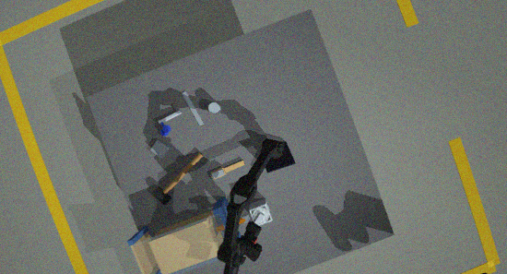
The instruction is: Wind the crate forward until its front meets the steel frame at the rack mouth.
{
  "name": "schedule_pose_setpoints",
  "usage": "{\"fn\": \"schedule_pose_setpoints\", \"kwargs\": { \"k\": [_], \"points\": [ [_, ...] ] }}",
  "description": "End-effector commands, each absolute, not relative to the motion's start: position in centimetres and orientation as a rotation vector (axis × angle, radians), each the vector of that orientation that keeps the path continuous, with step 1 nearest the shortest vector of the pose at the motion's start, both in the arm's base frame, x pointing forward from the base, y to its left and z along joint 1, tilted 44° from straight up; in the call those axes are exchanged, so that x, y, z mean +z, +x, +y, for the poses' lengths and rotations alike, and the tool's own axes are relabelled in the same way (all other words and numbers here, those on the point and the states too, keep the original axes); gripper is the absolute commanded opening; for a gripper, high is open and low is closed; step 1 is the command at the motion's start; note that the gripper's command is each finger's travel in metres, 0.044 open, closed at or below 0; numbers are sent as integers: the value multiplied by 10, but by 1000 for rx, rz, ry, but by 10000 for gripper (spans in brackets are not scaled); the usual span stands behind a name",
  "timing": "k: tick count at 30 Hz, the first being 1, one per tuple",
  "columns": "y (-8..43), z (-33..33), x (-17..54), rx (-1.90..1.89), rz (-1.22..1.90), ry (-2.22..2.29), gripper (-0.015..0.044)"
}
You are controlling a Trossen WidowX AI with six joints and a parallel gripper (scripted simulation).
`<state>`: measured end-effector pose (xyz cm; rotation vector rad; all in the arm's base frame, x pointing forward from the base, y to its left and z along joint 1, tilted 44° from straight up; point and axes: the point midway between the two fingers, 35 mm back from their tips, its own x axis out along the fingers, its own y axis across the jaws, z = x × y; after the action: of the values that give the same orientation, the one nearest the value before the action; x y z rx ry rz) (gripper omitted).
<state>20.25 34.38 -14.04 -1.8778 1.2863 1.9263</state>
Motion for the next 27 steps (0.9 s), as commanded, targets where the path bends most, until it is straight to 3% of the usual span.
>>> {"fn": "schedule_pose_setpoints", "kwargs": {
  "k": [1, 27],
  "points": [
    [185, 351, -152, 1964, 1279, -1855, 0],
    [146, 359, -164, 1968, 1277, -1852, 0]
  ]
}}
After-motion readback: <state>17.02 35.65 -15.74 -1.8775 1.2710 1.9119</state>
